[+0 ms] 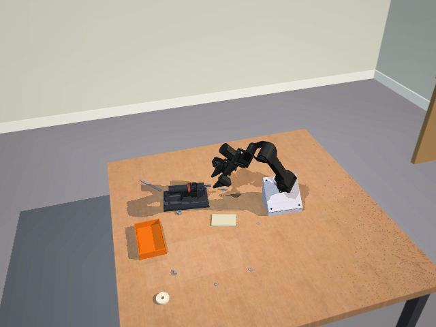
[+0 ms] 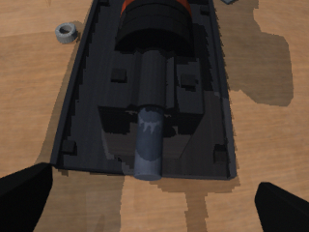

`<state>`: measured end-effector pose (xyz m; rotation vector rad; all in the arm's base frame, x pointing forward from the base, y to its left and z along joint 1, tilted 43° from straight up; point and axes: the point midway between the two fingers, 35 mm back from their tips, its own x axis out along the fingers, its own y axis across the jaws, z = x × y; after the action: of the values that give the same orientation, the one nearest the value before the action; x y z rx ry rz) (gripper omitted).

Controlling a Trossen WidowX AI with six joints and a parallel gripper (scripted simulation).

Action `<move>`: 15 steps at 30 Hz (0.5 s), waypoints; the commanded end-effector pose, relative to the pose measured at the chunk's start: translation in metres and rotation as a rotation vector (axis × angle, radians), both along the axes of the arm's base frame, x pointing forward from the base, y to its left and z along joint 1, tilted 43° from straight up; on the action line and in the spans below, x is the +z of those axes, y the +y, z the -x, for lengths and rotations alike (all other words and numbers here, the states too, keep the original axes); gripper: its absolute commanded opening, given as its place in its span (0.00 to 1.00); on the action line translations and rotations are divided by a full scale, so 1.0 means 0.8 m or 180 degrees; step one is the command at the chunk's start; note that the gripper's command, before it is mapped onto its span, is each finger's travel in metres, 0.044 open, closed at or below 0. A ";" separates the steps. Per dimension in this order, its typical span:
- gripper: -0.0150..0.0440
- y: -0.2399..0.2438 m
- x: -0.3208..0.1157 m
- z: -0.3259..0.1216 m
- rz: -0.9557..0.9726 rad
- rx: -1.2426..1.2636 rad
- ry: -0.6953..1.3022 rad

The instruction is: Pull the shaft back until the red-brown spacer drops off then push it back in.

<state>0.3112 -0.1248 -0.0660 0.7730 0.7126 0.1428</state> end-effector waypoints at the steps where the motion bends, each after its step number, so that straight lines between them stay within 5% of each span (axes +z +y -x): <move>1: 1.00 0.003 0.000 0.002 0.0041 0.0056 -0.0026; 15: 1.00 0.004 0.001 0.004 0.0041 0.0056 -0.0026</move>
<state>0.3095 -0.1229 -0.0648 0.7519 0.7105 0.1529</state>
